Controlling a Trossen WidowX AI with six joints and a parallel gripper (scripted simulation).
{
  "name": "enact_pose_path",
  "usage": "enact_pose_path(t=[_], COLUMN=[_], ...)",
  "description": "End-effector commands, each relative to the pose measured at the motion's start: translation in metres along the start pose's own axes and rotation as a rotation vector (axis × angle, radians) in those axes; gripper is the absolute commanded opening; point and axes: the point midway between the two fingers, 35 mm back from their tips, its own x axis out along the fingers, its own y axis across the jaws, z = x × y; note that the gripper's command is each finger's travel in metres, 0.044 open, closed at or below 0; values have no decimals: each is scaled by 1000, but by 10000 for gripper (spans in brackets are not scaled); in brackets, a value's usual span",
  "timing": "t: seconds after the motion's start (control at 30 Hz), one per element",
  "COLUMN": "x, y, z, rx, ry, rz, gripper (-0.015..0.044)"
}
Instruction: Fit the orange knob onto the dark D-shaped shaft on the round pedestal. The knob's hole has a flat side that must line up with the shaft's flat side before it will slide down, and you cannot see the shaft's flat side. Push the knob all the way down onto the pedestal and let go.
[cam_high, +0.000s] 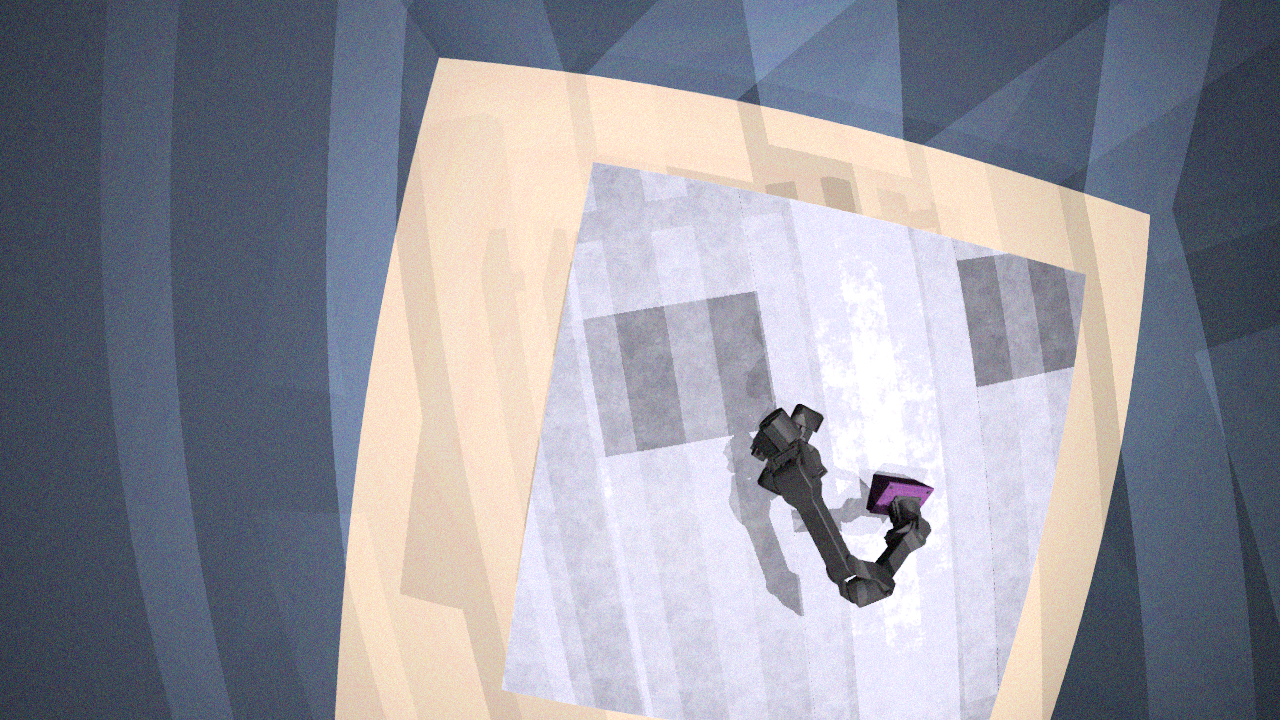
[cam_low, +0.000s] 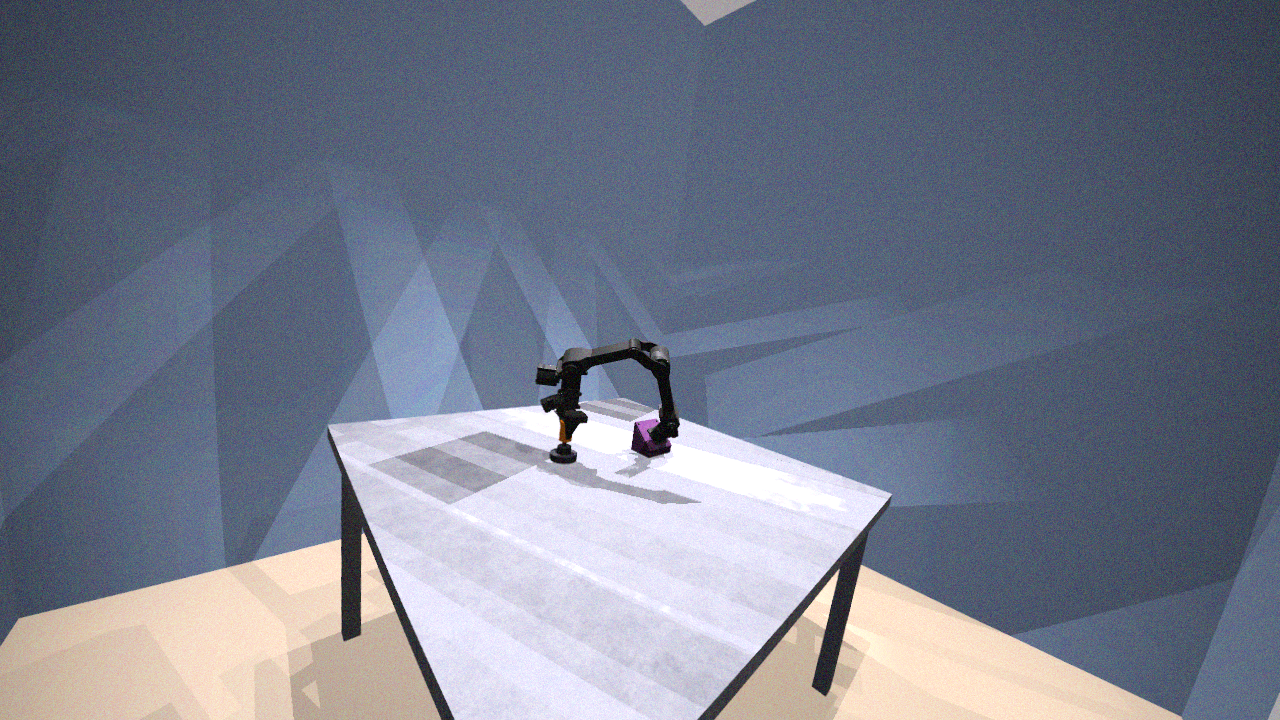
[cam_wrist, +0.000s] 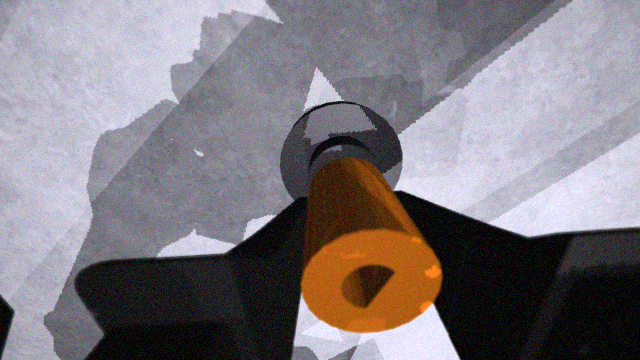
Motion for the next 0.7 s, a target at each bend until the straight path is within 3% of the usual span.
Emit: enact_pose_path(t=[0.0,0.67], x=[-1,0], y=[1,-2], z=[0,0], rx=[1,211], ry=[1,1], rz=[0,0], gripper=[0,0])
